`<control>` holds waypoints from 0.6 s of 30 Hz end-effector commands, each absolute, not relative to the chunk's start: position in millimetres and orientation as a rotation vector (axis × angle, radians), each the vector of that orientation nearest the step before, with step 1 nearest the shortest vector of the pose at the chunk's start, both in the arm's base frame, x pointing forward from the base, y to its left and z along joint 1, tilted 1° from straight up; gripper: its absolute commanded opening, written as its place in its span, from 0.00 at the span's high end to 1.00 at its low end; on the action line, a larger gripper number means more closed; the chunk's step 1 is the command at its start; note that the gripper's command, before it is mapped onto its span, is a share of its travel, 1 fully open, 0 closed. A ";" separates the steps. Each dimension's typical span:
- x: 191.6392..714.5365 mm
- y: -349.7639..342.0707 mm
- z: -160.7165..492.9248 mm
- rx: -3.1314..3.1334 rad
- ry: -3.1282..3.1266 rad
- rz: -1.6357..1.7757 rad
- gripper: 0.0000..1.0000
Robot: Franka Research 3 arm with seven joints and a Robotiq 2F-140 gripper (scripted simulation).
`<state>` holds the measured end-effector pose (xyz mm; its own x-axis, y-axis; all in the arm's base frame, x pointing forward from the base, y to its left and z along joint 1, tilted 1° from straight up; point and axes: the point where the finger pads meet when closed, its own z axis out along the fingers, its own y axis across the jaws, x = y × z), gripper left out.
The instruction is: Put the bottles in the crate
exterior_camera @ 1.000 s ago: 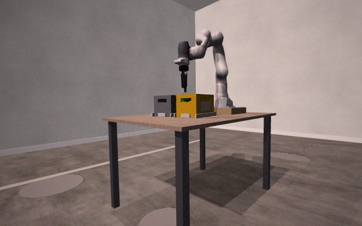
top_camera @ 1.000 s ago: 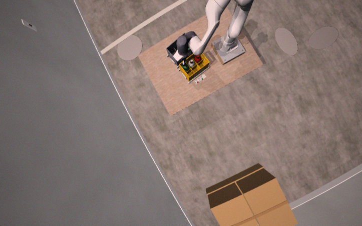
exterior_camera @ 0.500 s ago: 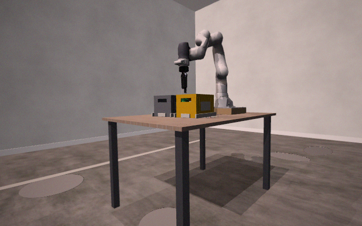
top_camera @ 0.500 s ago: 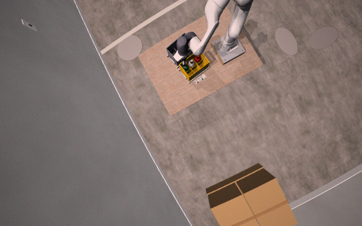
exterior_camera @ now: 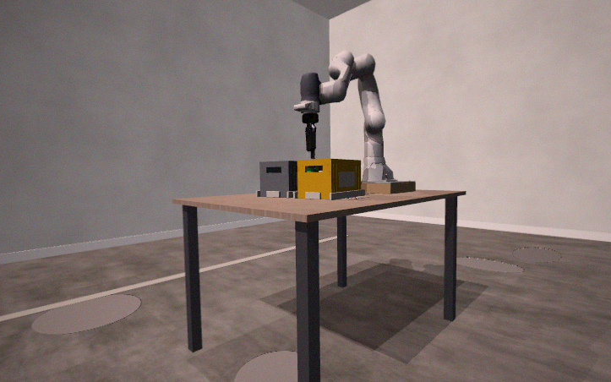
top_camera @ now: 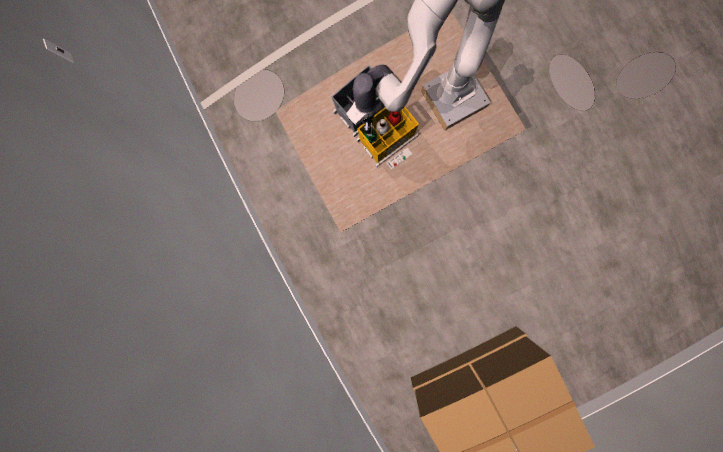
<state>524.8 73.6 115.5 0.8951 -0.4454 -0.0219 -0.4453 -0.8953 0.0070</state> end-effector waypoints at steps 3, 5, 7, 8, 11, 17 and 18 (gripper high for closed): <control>528.6 74.2 114.9 3.056 -0.728 -0.018 1.00; 528.6 74.2 113.9 3.056 -0.728 -0.018 1.00; 528.6 74.2 112.9 3.056 -0.728 -0.018 1.00; 528.6 74.2 112.4 3.056 -0.728 -0.018 1.00; 528.6 74.2 110.9 3.056 -0.728 -0.018 1.00; 528.6 74.2 108.9 3.056 -0.728 -0.018 1.00; 528.6 74.2 108.4 3.056 -0.728 -0.018 1.00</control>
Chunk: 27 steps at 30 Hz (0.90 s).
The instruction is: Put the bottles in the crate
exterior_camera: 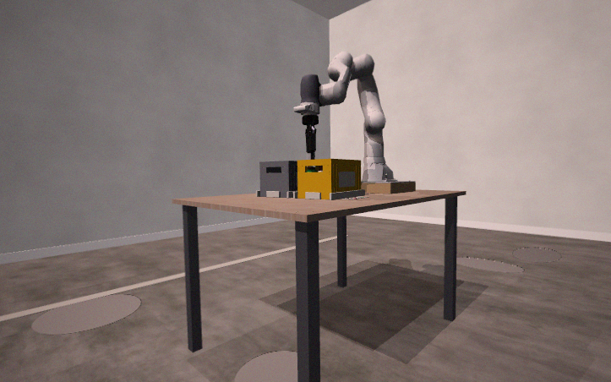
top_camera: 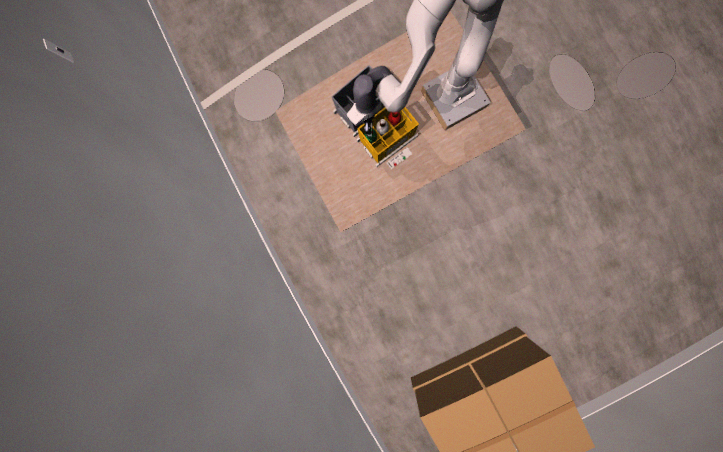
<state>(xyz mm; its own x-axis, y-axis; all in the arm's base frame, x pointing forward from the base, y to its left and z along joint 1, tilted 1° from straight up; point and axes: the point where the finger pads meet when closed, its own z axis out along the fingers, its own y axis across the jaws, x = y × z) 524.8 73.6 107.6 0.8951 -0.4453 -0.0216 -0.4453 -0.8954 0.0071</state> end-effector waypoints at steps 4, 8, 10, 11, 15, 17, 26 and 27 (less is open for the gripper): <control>528.6 74.2 106.4 3.056 -0.728 -0.018 1.00; 528.5 74.2 105.4 3.056 -0.728 -0.018 1.00; 528.5 74.2 105.4 3.056 -0.728 -0.018 1.00; 528.5 74.2 105.4 3.056 -0.728 -0.018 1.00; 528.5 74.2 105.4 3.056 -0.728 -0.018 1.00; 528.5 74.2 105.4 3.056 -0.728 -0.018 1.00; 528.5 74.2 105.4 3.056 -0.728 -0.018 1.00; 528.5 74.2 105.4 3.056 -0.728 -0.018 1.00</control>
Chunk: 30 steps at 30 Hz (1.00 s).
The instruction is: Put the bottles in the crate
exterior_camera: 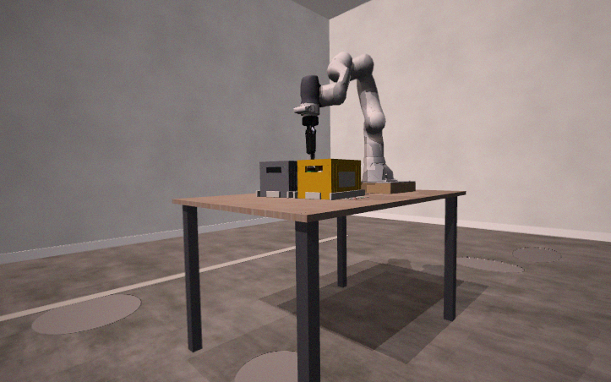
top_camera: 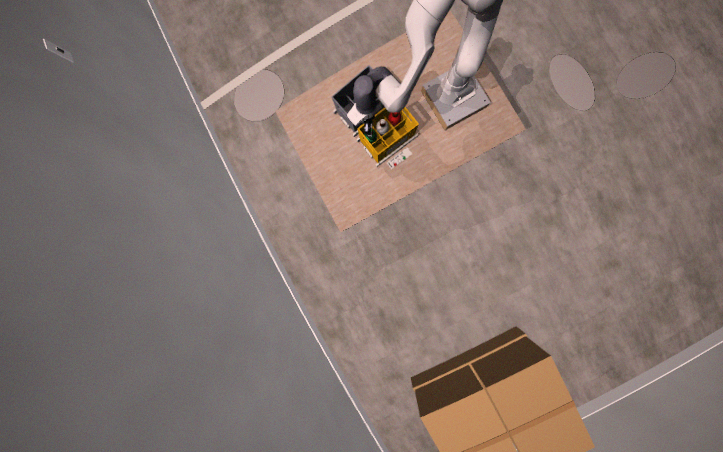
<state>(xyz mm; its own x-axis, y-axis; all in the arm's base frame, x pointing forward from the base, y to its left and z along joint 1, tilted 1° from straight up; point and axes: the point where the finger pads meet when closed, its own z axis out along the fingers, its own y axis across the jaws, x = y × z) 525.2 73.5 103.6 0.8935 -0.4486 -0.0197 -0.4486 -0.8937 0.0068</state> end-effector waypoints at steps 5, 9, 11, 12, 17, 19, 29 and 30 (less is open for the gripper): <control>528.5 74.2 105.4 3.056 -0.728 -0.018 1.00; 528.5 74.2 105.4 3.056 -0.728 -0.018 1.00; 528.5 74.2 105.4 3.056 -0.728 -0.018 1.00; 528.5 74.2 105.4 3.056 -0.728 -0.018 1.00; 528.5 74.2 105.4 3.056 -0.728 -0.018 1.00; 528.5 74.2 105.4 3.056 -0.728 -0.018 1.00; 528.5 74.2 103.2 3.056 -0.728 -0.018 0.62; 528.5 74.2 103.2 3.056 -0.728 -0.018 0.62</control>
